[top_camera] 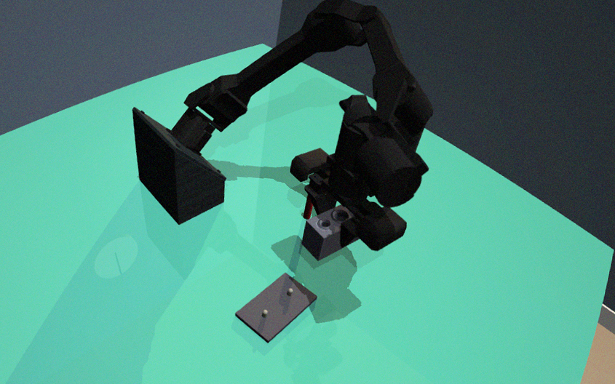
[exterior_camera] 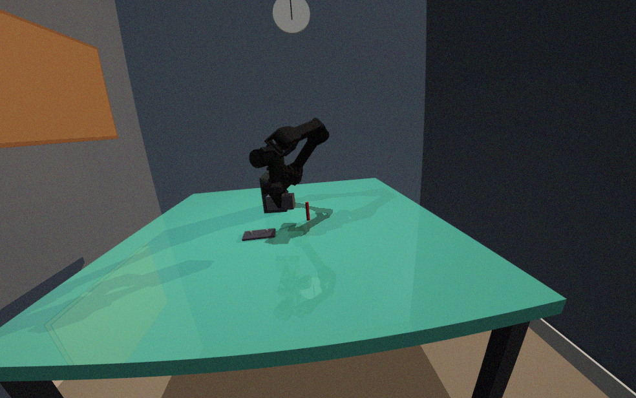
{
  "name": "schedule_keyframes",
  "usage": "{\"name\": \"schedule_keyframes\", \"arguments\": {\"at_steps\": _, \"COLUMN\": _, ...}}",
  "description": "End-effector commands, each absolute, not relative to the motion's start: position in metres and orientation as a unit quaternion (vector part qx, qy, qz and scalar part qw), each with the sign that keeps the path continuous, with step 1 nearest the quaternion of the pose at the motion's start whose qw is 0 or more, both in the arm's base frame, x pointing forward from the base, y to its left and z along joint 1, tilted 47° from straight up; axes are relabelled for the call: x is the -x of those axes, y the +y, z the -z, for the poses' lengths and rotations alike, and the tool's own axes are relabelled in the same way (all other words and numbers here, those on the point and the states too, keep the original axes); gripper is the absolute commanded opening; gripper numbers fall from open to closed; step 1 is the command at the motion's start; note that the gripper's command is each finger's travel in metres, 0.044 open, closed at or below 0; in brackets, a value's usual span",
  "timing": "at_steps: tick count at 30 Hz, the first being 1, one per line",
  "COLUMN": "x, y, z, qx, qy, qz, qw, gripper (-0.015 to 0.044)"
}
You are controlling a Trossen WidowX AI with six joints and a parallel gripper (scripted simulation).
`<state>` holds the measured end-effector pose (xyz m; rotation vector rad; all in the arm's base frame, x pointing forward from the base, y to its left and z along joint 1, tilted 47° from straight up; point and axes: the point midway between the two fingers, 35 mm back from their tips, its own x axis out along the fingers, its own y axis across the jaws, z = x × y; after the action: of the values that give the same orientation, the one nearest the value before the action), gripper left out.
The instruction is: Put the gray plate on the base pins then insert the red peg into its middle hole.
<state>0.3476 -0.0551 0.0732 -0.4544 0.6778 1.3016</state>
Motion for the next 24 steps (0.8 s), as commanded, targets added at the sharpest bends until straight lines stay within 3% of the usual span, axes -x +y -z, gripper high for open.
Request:
{"name": "schedule_keyframes", "arguments": {"at_steps": 1, "x": -0.347, "y": -0.059, "z": -0.058, "qx": 0.216, "qy": 0.301, "qz": -0.594, "qw": 0.714, "gripper": 0.0000}}
{"name": "schedule_keyframes", "arguments": {"at_steps": 24, "x": -0.343, "y": -0.079, "z": 0.013, "qx": 0.270, "qy": 0.255, "qz": -0.616, "qw": 0.695, "gripper": 0.0000}}
